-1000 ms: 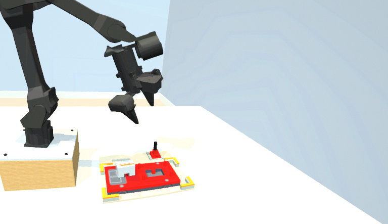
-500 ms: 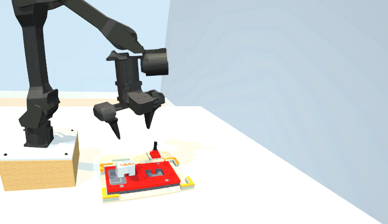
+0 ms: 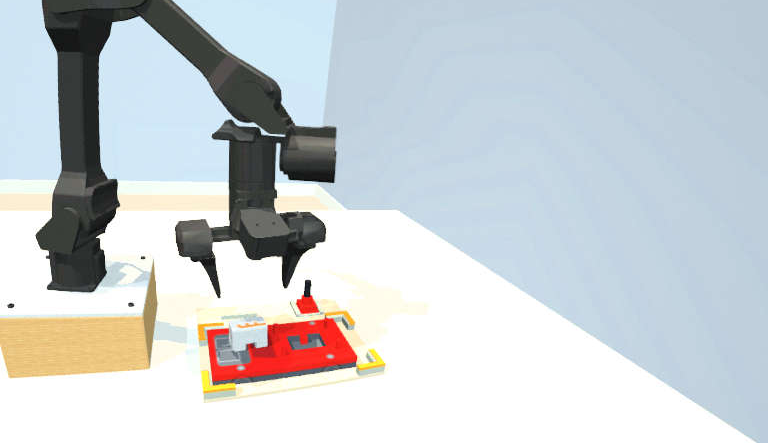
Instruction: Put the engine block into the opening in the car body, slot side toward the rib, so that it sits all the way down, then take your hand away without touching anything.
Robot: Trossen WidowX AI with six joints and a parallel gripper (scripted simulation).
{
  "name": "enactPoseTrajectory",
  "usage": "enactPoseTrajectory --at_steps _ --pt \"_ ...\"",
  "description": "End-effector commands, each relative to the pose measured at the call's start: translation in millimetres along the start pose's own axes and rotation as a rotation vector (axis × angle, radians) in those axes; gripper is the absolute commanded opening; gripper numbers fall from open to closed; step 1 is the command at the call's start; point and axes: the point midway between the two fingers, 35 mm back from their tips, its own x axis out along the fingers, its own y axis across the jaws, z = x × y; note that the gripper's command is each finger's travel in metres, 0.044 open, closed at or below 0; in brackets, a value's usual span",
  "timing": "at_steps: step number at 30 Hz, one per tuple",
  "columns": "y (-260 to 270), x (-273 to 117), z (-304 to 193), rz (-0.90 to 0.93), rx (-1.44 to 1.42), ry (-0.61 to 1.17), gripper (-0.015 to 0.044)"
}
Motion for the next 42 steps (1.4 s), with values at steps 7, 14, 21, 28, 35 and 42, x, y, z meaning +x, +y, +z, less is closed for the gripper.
enactPoseTrajectory --at_steps 7,14,21,28,35,42 --pt "-5.6 32.8 -3.2 -0.027 0.005 0.009 0.044" --pt "-5.4 39.6 -3.3 -0.027 0.005 0.009 0.044" --pt "-5.3 50.7 -3.3 -0.027 0.005 0.009 0.044" --pt "-5.6 61.8 -3.7 -0.027 0.005 0.009 0.044" --pt "-6.4 72.3 -4.2 -0.027 0.005 0.01 0.044" --pt "-6.5 73.3 -4.3 -0.027 0.005 0.01 0.0309"
